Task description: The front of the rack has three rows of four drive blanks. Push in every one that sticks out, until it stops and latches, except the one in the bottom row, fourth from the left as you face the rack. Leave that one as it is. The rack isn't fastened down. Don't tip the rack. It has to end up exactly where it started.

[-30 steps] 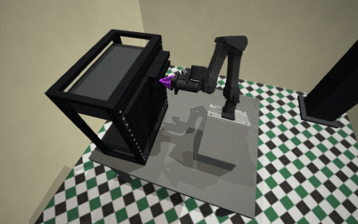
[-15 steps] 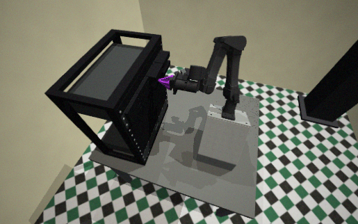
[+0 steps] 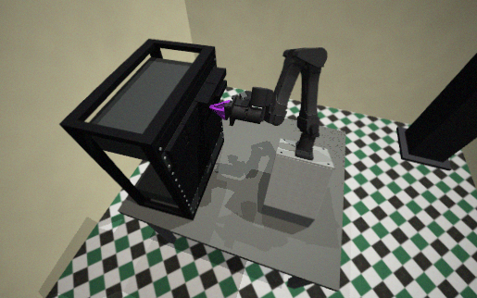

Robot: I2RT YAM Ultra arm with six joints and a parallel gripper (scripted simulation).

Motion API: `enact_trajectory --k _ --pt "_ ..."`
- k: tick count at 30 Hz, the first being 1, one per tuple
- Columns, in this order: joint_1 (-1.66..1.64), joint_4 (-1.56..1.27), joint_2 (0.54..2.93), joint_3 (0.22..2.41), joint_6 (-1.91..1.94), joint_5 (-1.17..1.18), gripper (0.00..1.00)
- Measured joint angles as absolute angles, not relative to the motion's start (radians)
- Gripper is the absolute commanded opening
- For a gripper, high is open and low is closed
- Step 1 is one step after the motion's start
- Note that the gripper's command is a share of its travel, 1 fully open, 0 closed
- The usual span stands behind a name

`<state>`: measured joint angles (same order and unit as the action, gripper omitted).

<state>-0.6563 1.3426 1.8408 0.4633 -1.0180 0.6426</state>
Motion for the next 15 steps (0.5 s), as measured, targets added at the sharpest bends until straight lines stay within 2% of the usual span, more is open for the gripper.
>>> enact_trajectory --k 15 --pt "-0.656 1.35 1.846 0.463 -1.018 0.642 0.0"
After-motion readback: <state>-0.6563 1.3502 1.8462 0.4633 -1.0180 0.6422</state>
